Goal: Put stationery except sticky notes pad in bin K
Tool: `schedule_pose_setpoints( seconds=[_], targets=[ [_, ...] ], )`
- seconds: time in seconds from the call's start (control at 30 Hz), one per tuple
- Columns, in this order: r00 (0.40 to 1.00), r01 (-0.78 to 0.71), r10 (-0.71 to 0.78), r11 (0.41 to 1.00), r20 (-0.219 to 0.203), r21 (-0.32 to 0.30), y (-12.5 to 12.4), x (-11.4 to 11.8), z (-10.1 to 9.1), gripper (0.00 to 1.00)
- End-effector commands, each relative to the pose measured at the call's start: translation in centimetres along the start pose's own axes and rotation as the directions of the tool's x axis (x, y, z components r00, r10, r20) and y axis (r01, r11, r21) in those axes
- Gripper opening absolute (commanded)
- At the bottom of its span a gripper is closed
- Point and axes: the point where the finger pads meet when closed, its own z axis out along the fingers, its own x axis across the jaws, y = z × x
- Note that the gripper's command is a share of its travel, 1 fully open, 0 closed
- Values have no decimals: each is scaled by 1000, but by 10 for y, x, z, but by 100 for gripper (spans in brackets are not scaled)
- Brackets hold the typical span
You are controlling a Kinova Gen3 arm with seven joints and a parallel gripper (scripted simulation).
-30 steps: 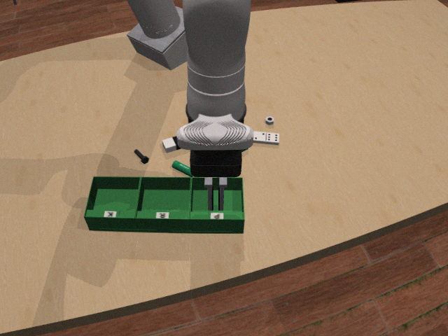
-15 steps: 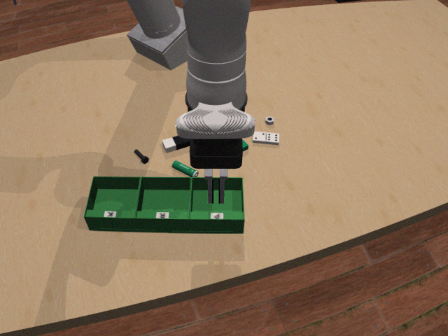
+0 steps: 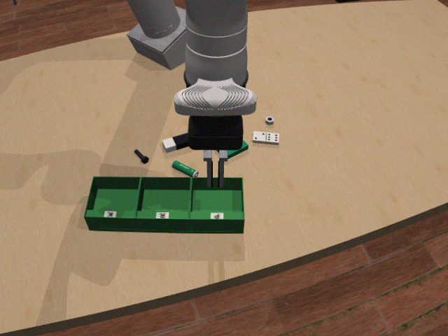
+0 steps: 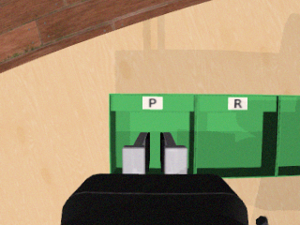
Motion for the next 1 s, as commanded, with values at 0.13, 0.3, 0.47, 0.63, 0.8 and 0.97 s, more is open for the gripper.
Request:
schedule_pose_setpoints(
  seconds=[0.13, 0.3, 0.47, 0.63, 0.8, 0.97],
  targets=[
    [1000, -4, 4, 1000, 5, 20, -6, 0, -43, 31],
    [1000, -4, 4, 1000, 5, 20, -5, 0, -84, 31],
    [1000, -4, 4, 1000, 5, 20, -4, 0, -126, 31],
    [1000, -4, 4, 1000, 5, 20, -4, 0, -126, 31],
    [1000, -4, 4, 1000, 5, 20, -4, 0, -126, 31],
    [970, 243, -243, 970, -1, 20, 26, 13, -101, 75]
  ],
)
